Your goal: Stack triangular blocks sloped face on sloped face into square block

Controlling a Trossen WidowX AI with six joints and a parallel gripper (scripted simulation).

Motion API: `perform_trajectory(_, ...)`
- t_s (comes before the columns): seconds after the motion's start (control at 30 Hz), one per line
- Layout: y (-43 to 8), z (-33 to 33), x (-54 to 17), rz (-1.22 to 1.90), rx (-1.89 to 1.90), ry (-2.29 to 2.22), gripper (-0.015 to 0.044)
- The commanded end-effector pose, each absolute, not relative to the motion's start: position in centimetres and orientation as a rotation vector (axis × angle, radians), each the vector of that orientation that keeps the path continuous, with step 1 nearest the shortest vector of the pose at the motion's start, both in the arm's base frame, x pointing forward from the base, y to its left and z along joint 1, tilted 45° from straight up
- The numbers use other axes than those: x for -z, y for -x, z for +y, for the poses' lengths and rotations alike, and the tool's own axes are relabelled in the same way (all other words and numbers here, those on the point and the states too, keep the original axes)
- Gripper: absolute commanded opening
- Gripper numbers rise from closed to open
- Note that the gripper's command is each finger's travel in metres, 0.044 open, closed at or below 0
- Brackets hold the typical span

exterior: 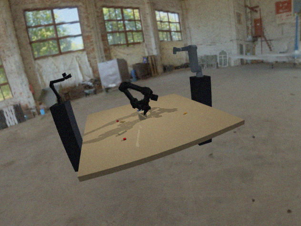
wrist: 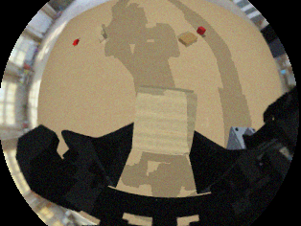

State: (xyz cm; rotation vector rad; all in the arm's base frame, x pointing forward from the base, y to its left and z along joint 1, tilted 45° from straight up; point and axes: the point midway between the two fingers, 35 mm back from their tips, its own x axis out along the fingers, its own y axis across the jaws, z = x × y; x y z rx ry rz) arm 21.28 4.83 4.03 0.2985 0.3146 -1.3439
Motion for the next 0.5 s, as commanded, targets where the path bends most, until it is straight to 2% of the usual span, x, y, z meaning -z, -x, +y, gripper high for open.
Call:
perform_trajectory(0.0, -21.38, 4.50, -3.95, 0.313, 1.339, -0.294, 0.0000)
perform_trajectory(0.47, -21.47, 4.10, -3.81, 0.312, 1.339, -0.293, 0.0000)
